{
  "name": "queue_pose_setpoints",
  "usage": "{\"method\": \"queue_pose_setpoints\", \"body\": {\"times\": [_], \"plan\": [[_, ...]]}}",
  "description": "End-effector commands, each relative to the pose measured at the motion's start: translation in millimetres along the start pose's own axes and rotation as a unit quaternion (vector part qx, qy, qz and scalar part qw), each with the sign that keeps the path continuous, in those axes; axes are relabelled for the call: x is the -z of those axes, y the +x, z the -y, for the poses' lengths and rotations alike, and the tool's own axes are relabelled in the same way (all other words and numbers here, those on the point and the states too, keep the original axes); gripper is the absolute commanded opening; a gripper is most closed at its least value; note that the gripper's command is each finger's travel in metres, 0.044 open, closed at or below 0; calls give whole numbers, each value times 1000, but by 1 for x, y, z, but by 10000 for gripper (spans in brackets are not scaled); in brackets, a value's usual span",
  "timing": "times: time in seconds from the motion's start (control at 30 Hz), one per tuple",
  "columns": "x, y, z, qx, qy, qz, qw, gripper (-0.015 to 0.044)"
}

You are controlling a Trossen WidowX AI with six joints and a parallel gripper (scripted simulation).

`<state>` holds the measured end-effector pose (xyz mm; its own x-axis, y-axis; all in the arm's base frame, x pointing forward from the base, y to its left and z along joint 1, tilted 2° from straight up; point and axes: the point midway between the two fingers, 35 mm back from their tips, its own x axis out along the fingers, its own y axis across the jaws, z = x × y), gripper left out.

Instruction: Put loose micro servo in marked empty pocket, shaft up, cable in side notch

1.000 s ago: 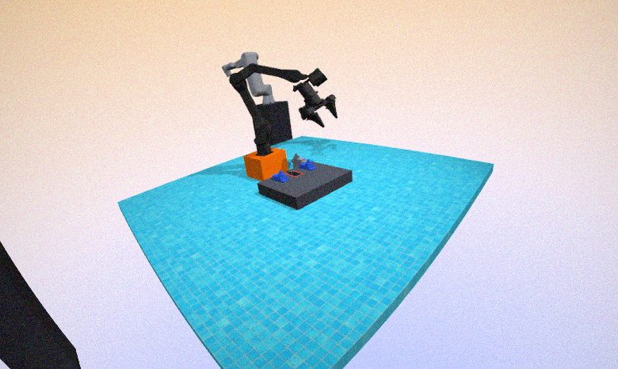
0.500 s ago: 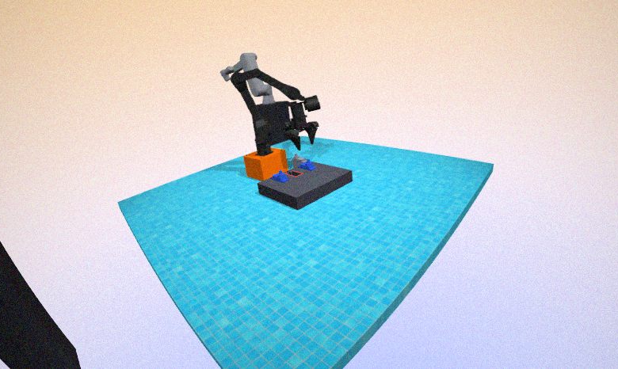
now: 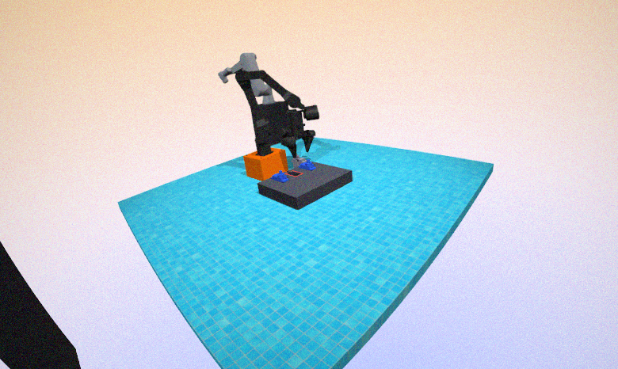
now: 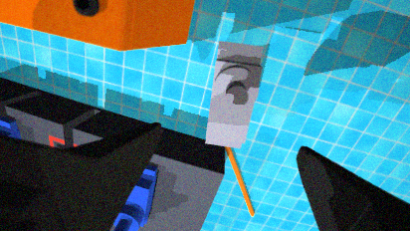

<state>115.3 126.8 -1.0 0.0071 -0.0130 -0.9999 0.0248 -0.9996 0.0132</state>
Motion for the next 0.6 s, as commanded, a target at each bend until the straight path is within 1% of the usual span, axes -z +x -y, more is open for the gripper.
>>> {"method": "queue_pose_setpoints", "body": {"times": [0.0, 0.53, 0.57], "plan": [[-2, 8, -1, -2, -1, 5, 1000, 440], [-3, 28, -1, -2, -1, 5, 1000, 440], [-3, 28, -1, -2, -1, 5, 1000, 414]]}}
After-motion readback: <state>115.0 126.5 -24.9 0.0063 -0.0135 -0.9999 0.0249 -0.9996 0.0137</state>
